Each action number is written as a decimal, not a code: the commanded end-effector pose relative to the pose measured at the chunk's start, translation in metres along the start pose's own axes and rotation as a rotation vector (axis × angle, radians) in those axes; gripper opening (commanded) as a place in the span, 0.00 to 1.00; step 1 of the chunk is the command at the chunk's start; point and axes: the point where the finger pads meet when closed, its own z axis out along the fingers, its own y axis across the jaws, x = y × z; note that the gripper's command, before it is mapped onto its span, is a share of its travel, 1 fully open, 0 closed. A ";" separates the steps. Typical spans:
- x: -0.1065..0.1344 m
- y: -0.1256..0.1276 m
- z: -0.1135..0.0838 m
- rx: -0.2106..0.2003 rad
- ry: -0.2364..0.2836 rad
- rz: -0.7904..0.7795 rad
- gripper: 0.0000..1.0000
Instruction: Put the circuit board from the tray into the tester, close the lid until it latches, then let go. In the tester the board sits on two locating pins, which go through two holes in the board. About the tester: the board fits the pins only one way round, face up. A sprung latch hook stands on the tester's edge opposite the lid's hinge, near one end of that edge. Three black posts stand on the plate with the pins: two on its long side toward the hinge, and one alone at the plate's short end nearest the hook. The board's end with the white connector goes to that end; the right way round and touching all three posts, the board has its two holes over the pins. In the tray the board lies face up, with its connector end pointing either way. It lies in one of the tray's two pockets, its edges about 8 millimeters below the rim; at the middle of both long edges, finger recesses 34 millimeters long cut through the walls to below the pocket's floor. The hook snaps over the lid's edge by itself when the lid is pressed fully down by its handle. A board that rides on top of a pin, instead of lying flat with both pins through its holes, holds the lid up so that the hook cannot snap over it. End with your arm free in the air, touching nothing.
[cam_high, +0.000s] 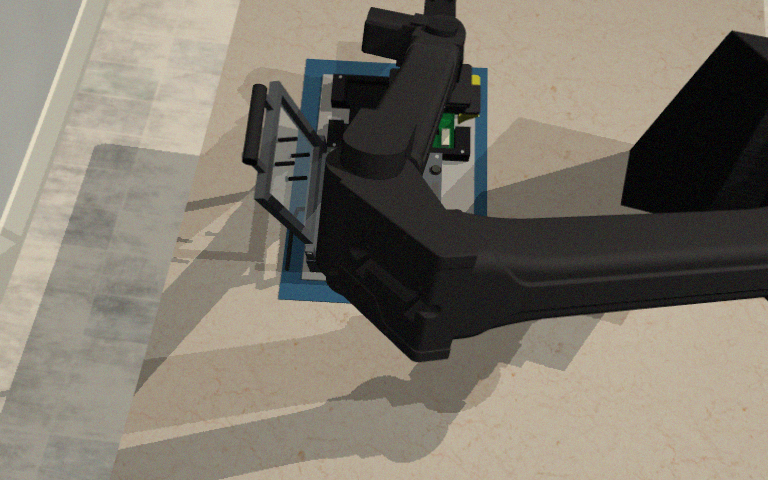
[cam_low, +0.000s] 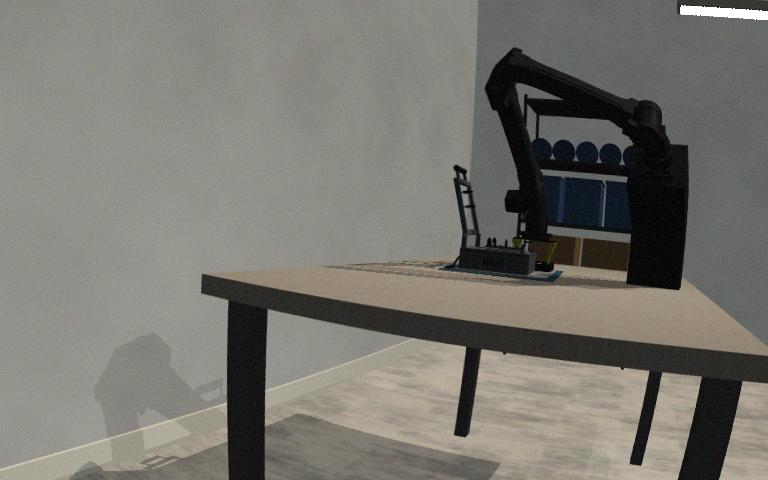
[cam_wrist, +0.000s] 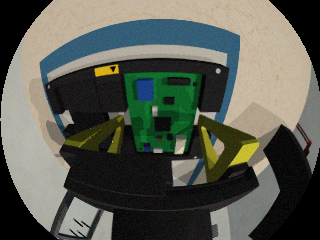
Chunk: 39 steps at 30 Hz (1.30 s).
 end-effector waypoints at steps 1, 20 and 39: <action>-0.011 0.000 -0.009 -0.019 -0.006 0.022 0.92; -0.011 -0.001 -0.009 -0.019 -0.006 0.021 0.92; -0.011 -0.004 -0.009 -0.019 -0.006 0.021 0.92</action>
